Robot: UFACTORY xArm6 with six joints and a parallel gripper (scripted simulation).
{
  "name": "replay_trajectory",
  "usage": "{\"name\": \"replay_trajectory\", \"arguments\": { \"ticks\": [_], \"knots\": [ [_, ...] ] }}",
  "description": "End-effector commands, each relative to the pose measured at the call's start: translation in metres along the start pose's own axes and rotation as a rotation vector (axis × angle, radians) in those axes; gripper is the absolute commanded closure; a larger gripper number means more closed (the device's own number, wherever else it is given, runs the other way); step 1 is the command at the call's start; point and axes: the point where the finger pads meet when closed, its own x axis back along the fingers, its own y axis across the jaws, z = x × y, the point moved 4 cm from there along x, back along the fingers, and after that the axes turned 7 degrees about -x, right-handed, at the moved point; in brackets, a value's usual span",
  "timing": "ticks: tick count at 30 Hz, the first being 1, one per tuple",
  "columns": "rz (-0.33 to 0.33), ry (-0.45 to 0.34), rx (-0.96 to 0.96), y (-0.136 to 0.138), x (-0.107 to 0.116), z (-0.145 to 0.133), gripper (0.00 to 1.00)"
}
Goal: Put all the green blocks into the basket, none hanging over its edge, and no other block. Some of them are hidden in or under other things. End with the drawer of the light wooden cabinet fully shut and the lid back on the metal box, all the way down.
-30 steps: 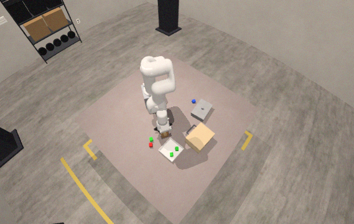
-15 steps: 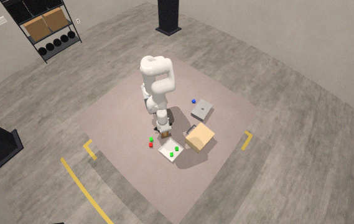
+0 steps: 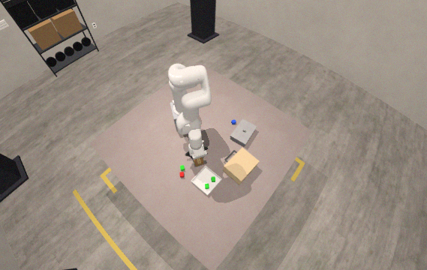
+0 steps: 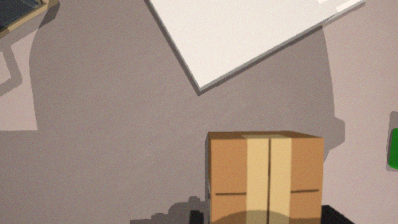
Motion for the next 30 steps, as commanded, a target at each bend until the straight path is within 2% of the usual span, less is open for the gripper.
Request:
{"name": "replay_trajectory", "arguments": {
  "ticks": [1, 9, 30],
  "knots": [
    [0.0, 0.003, 0.0, 0.0, 0.01, 0.001, 0.27],
    [0.0, 0.003, 0.0, 0.0, 0.024, 0.001, 0.27],
    [0.0, 0.003, 0.0, 0.0, 0.044, 0.001, 0.27]
  ]
}}
